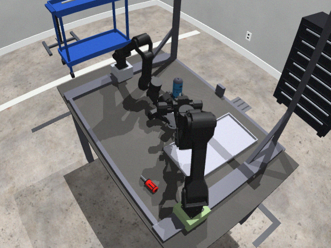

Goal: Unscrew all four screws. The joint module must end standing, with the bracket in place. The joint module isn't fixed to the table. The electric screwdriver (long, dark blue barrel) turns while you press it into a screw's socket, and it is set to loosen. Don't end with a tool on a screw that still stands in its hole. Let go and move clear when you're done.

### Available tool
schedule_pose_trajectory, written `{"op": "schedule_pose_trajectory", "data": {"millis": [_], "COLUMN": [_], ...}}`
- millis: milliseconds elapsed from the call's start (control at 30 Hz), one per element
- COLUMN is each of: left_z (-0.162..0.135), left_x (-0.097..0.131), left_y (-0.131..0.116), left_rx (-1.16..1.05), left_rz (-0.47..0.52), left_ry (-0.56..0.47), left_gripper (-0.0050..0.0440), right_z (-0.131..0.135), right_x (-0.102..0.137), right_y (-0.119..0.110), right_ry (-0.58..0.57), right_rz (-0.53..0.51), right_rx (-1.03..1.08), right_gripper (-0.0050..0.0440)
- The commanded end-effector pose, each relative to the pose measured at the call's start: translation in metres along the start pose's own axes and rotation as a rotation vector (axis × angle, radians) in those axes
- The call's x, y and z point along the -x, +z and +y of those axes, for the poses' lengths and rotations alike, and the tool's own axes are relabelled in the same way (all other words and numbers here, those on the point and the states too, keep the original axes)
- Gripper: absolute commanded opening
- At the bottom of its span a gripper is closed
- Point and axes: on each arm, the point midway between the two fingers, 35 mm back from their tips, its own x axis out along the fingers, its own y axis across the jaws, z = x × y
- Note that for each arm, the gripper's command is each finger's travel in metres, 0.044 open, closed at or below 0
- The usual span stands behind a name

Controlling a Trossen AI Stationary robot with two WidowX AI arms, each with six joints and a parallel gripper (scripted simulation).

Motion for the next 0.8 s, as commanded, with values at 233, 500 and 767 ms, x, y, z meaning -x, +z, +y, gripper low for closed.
{"op": "schedule_pose_trajectory", "data": {"millis": [233, 500, 767], "left_z": [-0.0003, -0.0003, -0.0003], "left_x": [0.0018, 0.0018, 0.0016], "left_y": [-0.0113, -0.0069, -0.0063], "left_rx": [0.001, 0.001, 0.001], "left_rz": [0.018, 0.008, 0.008], "left_ry": [0.001, 0.001, 0.001], "left_gripper": [0.0162, 0.0162, 0.0162], "right_z": [0.0002, 0.0002, 0.0002], "right_x": [-0.0011, -0.0011, -0.0011], "right_y": [0.0130, 0.0130, 0.0130], "right_ry": [0.000, 0.000, 0.000], "right_rz": [-0.032, -0.032, -0.032], "right_rx": [-0.001, -0.001, -0.001], "right_gripper": [0.0241, 0.0241, 0.0241]}}
